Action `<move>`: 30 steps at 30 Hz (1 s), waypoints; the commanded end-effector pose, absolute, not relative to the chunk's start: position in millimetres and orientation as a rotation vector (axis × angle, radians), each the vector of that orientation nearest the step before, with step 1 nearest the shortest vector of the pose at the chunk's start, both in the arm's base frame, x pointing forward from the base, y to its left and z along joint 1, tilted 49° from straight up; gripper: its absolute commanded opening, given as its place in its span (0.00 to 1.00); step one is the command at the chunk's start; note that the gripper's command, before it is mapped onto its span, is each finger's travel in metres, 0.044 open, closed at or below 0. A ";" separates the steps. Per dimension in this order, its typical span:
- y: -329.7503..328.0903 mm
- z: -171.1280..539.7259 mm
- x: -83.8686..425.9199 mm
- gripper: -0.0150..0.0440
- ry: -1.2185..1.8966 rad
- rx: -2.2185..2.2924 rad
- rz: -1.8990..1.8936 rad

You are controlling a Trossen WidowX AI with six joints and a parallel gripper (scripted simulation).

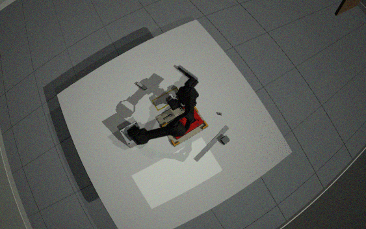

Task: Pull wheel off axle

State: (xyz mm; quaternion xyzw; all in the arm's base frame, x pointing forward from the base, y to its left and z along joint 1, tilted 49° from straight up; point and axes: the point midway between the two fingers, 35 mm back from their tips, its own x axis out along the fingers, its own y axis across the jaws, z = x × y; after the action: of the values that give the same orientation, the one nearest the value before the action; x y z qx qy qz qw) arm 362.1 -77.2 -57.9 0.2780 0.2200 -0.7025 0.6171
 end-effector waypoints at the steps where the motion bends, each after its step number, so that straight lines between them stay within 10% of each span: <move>1: -76.9 -57.7 362.3 0.63 0.506 0.640 -1.617; 11: -76.9 -57.7 362.3 0.52 0.506 0.640 -1.617; 17: -76.1 -57.0 362.5 0.25 0.506 0.640 -1.617; 30: -72.8 -54.3 363.0 0.25 0.507 0.639 -1.617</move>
State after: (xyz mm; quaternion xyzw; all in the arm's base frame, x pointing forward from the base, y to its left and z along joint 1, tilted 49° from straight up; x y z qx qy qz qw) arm 362.4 -74.6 -55.6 0.2761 0.2208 -0.7024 0.6178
